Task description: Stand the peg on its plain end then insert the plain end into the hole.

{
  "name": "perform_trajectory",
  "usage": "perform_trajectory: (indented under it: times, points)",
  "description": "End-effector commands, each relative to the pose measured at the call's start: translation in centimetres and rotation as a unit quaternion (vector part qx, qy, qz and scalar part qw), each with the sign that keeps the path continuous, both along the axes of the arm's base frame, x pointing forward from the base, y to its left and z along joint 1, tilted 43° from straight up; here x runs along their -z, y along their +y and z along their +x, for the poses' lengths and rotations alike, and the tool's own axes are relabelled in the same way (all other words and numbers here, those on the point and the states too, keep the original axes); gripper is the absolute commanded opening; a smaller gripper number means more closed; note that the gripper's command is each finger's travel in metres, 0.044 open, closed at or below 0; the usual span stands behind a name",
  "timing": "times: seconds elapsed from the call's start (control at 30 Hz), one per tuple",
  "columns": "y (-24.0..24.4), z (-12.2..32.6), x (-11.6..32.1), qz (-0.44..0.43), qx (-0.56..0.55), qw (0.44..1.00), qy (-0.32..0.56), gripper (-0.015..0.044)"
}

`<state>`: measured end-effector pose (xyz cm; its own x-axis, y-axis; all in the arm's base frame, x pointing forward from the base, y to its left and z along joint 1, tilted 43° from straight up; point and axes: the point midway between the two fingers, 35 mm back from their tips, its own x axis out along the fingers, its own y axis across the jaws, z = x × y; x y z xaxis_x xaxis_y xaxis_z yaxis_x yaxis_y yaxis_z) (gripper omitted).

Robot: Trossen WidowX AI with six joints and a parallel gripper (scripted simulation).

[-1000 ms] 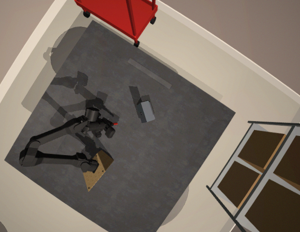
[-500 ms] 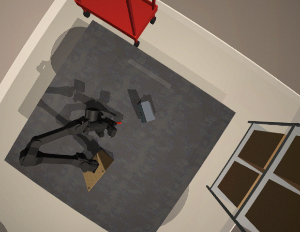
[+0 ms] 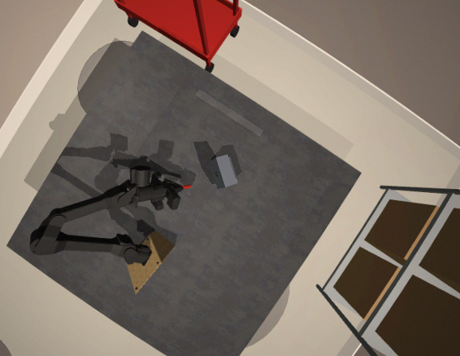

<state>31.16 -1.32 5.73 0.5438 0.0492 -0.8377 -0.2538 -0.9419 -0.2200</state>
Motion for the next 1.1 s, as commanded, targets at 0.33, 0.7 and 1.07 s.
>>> perform_trajectory:
  times: [0.33, 0.7, 1.07]
  points:
    - [-0.9, 0.8, 0.2, -0.044, 0.021, 0.998, -0.037, 0.0000]
    - [-1.6, 1.4, 0.1, -0.078, 0.039, 0.994, -0.069, 0.0000]
    - [-2.1, 1.9, 0.0, -0.099, 0.053, 0.989, -0.091, 0.0000]
